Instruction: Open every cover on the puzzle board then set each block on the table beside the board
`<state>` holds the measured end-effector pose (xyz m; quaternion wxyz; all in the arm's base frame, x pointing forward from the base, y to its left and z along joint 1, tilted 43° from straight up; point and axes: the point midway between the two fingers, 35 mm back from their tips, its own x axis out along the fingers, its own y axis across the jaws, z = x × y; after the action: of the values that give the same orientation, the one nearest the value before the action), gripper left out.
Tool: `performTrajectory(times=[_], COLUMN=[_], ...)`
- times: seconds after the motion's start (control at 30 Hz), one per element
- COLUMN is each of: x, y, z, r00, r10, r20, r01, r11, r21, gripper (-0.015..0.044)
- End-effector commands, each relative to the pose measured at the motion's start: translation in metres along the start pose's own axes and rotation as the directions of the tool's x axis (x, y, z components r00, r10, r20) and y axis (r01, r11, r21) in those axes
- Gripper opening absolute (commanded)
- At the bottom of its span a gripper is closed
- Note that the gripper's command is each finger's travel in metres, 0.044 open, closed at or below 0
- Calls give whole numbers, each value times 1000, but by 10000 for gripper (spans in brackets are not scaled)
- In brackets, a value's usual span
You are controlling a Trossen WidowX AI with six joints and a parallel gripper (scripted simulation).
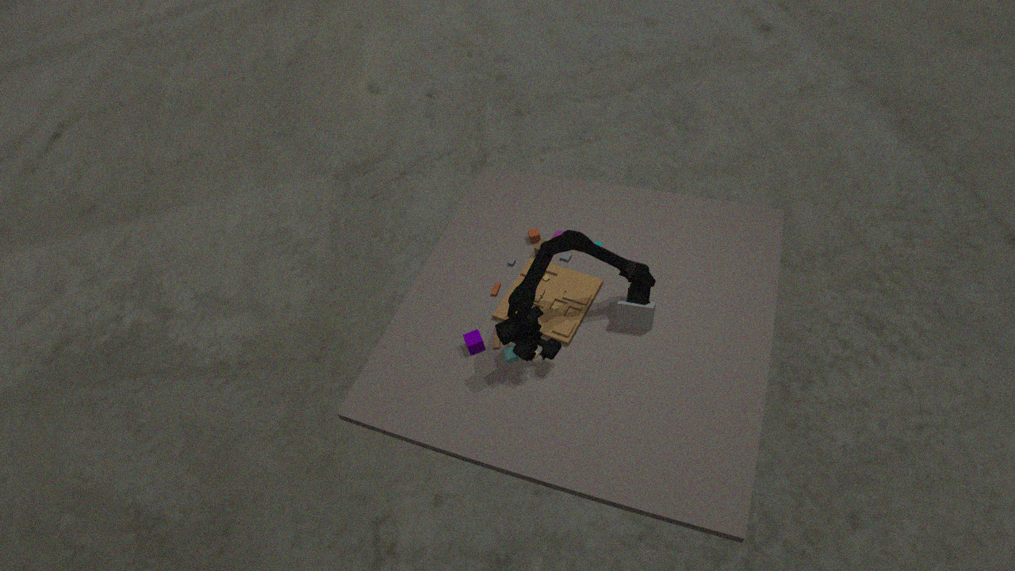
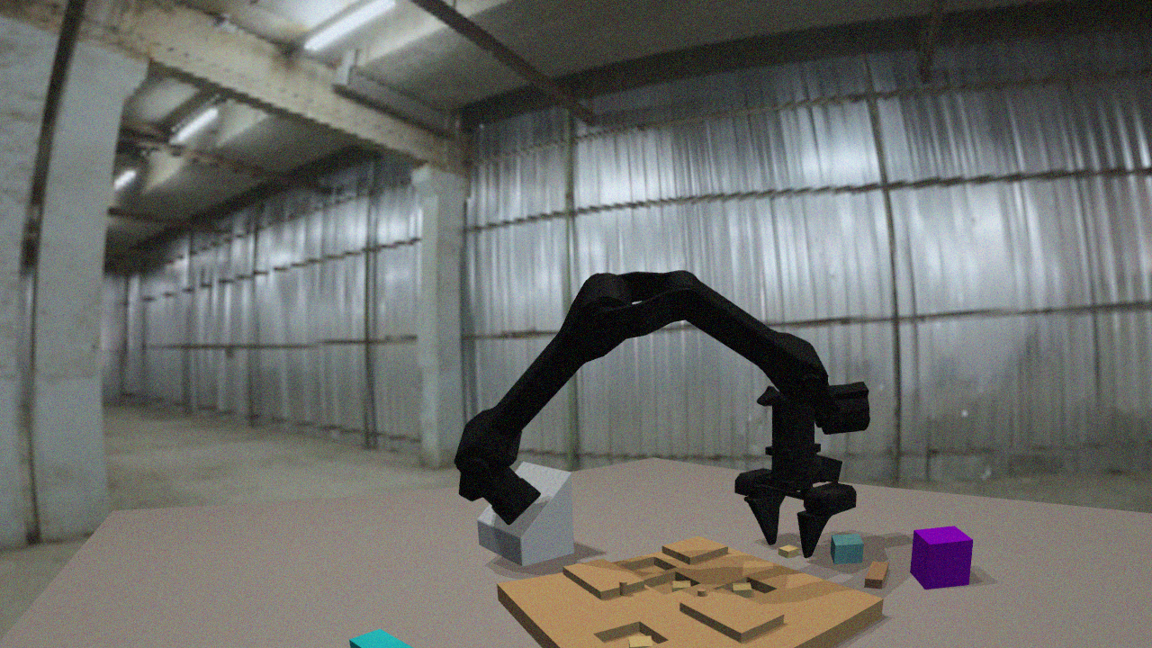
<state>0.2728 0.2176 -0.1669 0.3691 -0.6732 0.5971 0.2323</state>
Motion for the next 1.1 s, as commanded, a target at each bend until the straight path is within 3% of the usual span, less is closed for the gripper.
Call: performTrajectory(times=[0.0, 0.83, 1.07], x=[-5, -77, -81], y=[0, 1, -14], z=[0, -1, -29], r00=[1000, 1000, 1000], r10=[0, 2, 3], r20=[0, -4, -2], r01=[0, -2, -3], r11=[1000, 1000, 985], r21=[0, -7, -173], gripper=[440, 440, 256])
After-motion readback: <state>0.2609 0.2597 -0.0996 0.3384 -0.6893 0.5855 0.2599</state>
